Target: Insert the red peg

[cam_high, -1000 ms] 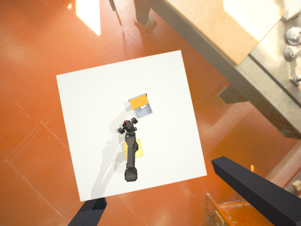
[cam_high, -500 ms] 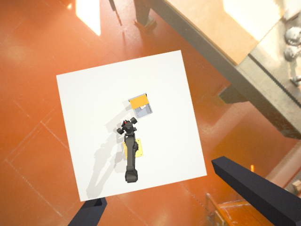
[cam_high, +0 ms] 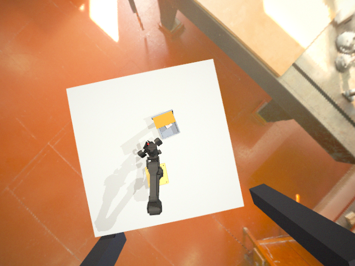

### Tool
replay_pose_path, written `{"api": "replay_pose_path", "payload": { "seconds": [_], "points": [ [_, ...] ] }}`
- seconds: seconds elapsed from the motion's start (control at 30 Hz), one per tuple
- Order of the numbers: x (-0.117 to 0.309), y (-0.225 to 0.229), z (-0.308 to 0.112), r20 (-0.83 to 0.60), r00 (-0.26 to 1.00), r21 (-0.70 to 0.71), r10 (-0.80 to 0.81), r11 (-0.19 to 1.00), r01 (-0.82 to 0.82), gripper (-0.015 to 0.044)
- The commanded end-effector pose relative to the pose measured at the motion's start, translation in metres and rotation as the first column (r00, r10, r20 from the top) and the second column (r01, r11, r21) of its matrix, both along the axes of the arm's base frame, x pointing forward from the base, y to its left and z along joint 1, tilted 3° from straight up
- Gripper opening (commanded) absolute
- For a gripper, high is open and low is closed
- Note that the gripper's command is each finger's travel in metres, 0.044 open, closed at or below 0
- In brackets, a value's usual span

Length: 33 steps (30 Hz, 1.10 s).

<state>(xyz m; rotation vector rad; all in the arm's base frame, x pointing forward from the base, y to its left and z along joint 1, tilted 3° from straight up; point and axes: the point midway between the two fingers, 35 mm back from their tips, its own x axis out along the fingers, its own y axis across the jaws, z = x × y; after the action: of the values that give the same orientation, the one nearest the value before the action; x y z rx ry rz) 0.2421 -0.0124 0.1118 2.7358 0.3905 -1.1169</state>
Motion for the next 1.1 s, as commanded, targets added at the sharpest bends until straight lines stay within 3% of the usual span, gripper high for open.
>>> {"api": "replay_pose_path", "payload": {
  "seconds": [0.0,1.07],
  "points": [
    [0.004,-0.006,0.005,0.006,1.000,-0.003,-0.008,1.000,0.008,0.0000],
    [0.030,-0.072,0.015,0.004,0.995,-0.007,-0.102,0.995,0.102,0.0000]
  ]
}}
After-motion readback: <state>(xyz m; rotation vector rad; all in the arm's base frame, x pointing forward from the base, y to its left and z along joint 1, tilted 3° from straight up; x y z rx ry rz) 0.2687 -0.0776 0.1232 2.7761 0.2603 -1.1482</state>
